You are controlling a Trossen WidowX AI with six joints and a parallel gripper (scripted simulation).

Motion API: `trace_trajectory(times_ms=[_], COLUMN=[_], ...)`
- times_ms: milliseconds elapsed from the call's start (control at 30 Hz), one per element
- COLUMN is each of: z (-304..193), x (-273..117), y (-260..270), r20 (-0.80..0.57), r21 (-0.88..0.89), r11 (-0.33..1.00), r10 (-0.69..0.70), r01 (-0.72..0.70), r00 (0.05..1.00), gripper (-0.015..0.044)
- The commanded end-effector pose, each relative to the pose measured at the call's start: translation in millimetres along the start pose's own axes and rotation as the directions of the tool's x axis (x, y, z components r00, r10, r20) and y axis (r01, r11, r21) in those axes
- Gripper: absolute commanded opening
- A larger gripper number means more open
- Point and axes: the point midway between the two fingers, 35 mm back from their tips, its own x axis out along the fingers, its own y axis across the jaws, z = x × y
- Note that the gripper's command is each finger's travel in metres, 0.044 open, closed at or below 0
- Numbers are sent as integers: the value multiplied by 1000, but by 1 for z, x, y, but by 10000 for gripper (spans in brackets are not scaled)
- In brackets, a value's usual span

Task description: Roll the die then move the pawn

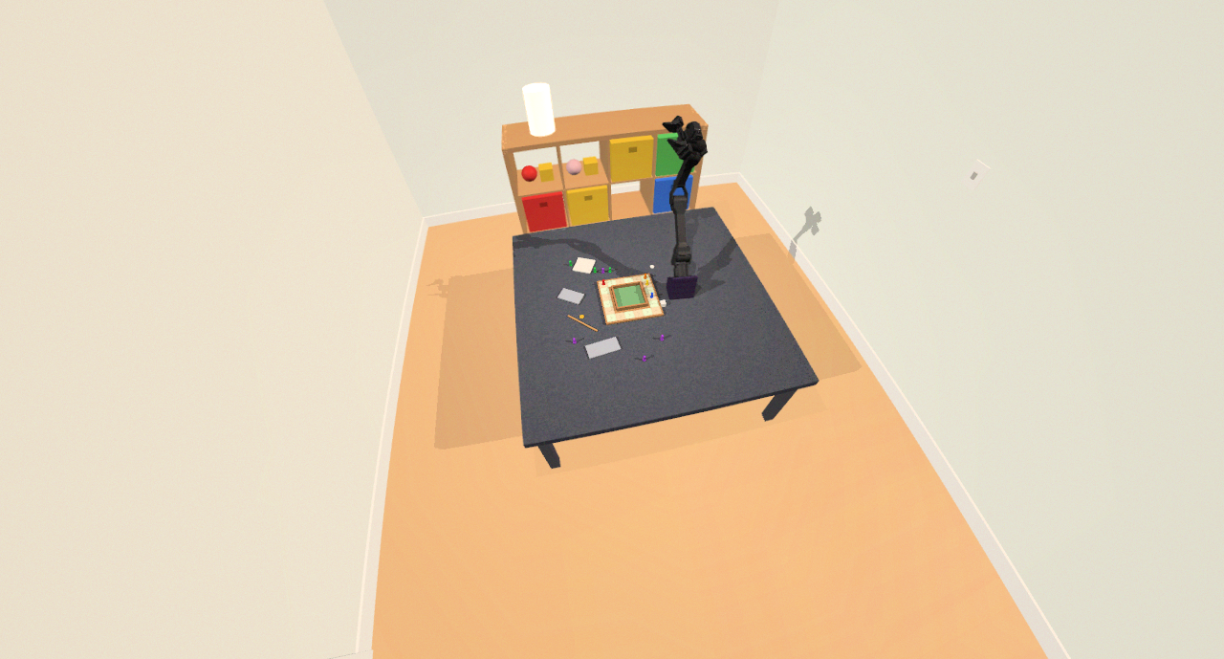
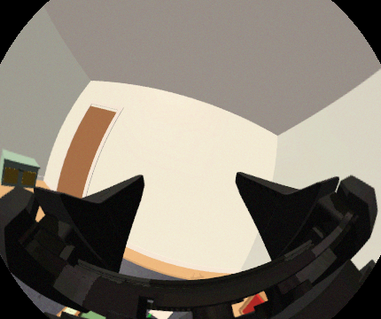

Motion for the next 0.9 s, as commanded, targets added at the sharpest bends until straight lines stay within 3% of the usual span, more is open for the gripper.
trace_trajectory(times_ms=[0,133,533,867], z=[0,4,-49,-161], x=[1,19,67,62], y=[2,53,240,380], r20=[0,-3,-130,-377], r21=[0,13,124,341], r11=[1000,998,939,824], r10=[3,60,336,561], r01=[-3,-60,-321,-453], r00=[1000,998,933,737], gripper=[374,275,275,275])
